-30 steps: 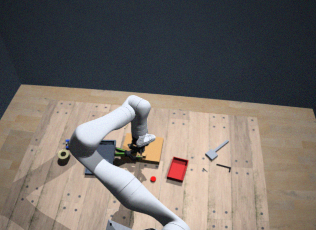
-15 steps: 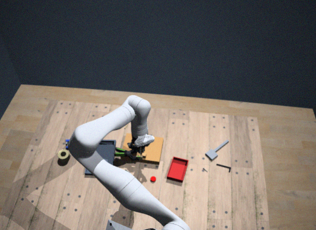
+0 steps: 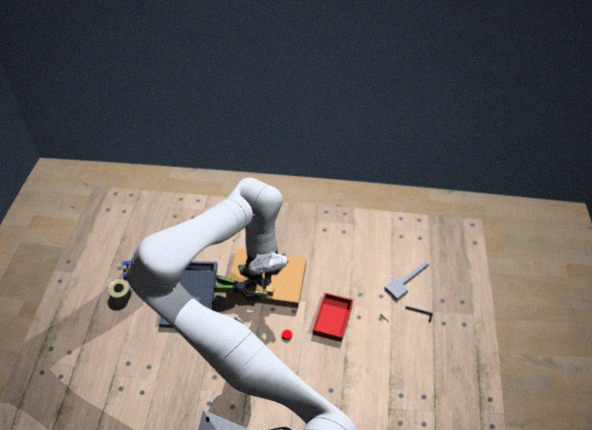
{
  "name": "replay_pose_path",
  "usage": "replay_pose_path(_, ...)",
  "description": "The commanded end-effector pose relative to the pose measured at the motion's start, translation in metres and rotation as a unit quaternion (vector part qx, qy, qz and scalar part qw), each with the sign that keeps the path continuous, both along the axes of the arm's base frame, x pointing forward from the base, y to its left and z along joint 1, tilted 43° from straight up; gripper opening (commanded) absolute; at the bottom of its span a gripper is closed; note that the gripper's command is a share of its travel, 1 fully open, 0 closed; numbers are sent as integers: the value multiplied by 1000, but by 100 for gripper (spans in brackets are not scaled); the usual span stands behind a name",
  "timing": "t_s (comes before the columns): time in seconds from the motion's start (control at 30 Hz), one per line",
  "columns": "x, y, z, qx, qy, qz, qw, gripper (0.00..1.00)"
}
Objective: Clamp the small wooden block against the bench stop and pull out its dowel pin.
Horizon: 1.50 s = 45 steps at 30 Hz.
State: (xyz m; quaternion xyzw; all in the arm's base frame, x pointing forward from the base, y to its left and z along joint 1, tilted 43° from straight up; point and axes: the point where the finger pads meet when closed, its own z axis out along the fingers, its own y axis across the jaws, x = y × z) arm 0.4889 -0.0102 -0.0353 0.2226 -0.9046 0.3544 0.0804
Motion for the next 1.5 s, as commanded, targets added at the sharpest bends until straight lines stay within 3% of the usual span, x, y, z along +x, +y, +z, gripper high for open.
replay_pose_path(0.0, 0, 1, 1, 0, -8, -8, 1000, 10)
replay_pose_path(1.47, 0, 1, 1, 2, -110, -118, 987, 10)
